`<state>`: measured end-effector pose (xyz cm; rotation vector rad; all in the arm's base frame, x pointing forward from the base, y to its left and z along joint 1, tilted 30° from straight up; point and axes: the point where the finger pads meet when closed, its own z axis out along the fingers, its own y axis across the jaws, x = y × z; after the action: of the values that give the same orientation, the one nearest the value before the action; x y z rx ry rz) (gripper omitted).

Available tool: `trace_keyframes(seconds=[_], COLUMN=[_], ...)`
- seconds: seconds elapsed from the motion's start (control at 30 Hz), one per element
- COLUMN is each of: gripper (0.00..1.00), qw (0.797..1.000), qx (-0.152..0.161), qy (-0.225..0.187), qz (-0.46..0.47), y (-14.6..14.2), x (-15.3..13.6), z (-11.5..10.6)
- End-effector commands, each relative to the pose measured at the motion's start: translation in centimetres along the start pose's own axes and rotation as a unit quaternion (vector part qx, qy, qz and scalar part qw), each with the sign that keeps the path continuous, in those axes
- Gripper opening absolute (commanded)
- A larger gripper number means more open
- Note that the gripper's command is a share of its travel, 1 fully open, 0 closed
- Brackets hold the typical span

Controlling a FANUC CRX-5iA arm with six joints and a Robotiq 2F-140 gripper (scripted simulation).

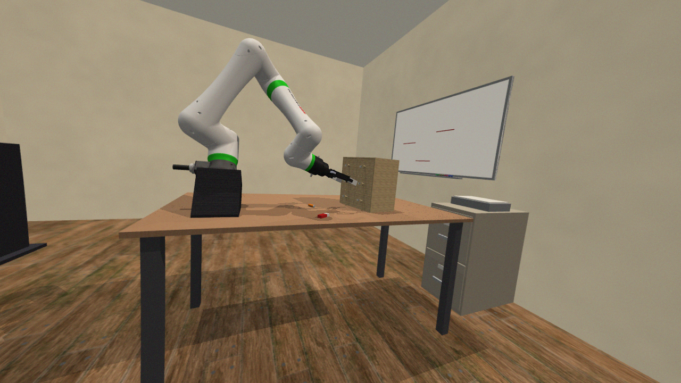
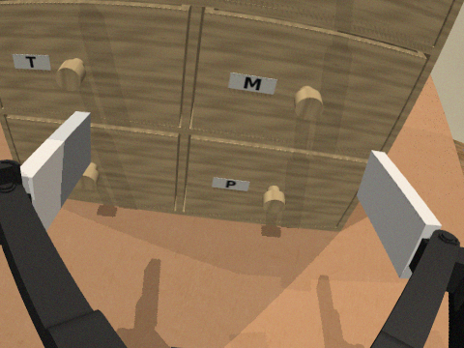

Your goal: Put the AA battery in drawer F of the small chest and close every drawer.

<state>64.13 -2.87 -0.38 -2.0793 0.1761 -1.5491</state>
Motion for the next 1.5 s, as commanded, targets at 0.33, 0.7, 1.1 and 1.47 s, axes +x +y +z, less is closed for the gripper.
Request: trace_keyframes(seconds=[0.33, 0.7, 1.1, 1.47], gripper=[1.0, 1.0, 1.0, 1.0], qw=[1.0, 1.0, 1.0, 1.0], qx=[0.0, 0.0, 0.0, 0.0], qy=[0.0, 0.0, 0.0, 0.0], qz=[0.0, 0.0, 0.0, 0.0], y=[0.0, 0.0, 0.0, 0.0], x=[-1.4, -1.5, -1.5, -1.5], z=[0.5, 0.5, 0.5, 0.5])
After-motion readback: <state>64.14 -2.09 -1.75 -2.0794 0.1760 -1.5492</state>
